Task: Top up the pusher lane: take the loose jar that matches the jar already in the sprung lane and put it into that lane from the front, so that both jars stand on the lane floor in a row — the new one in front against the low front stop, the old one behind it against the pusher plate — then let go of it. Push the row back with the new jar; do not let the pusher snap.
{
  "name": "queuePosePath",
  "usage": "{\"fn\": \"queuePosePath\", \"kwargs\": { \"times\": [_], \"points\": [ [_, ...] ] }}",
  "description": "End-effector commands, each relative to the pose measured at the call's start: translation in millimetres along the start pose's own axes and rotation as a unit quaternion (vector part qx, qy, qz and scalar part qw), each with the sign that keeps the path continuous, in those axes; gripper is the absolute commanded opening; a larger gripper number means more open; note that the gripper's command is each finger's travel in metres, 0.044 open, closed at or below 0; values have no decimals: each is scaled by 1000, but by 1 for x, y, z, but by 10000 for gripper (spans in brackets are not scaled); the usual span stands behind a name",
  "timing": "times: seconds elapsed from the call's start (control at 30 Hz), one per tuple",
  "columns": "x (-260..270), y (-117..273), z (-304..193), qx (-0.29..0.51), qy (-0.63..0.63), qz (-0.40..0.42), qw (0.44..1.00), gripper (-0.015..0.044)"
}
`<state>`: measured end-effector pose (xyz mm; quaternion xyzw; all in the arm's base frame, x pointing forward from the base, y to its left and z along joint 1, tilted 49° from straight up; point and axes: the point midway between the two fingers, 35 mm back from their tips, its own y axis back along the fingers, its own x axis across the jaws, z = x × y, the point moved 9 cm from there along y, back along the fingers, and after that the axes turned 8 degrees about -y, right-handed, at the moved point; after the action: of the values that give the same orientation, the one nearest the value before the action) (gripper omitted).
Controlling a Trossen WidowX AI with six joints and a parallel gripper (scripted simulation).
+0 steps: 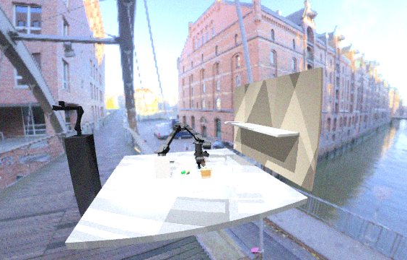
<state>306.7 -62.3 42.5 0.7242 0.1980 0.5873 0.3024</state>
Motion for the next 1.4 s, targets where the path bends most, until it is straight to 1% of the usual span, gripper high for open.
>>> {"fn": "queuePosePath", "kwargs": {
  "times": [0.0,1.37],
  "points": [
    [2,0,6,-5,4,5,1000,0],
    [6,2,20,-5,5,5,1000,0]
  ]
}}
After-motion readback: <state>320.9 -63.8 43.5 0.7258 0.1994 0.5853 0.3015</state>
